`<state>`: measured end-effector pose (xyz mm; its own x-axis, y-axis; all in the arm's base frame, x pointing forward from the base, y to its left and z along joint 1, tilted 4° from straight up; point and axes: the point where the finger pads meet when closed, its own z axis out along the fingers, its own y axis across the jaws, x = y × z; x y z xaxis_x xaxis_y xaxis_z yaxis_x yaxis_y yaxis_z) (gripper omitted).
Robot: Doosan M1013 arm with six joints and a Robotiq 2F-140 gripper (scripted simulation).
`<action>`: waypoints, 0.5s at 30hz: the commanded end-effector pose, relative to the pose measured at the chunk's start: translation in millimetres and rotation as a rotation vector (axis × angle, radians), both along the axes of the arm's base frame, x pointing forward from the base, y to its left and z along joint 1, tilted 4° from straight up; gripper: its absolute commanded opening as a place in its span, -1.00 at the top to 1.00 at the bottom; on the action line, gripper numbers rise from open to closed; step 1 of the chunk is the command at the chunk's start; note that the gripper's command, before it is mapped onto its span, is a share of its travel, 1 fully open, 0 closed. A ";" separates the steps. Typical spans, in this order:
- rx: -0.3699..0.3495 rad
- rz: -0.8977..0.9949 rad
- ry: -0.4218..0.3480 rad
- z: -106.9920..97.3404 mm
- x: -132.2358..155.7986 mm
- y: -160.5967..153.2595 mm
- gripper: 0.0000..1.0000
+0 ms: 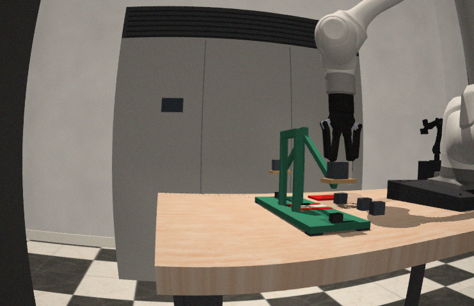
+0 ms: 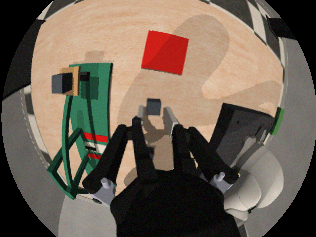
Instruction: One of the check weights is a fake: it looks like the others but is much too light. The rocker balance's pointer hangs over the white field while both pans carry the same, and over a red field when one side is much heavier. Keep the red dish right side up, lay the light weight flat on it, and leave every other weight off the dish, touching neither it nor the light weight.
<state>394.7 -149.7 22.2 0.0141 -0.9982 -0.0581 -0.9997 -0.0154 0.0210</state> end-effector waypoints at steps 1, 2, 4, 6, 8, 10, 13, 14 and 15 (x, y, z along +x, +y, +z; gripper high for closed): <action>0.005 -0.002 -0.001 -6.6 -1.2 1.9 0.30; 0.005 -0.002 -0.001 -7.5 -1.2 1.9 0.30; 0.005 -0.002 -0.001 -9.2 -1.2 2.0 0.30; 0.005 -0.002 -0.001 -10.6 -1.3 2.1 0.30; 0.005 -0.002 -0.001 -11.2 -1.3 2.2 0.30; 0.005 -0.002 -0.001 -11.7 -1.3 2.2 0.30; 0.005 -0.002 -0.001 -12.8 -1.3 2.3 0.30; 0.005 -0.002 -0.001 -13.0 -1.3 2.3 0.30; 0.005 -0.002 -0.001 -13.2 -1.3 2.3 0.30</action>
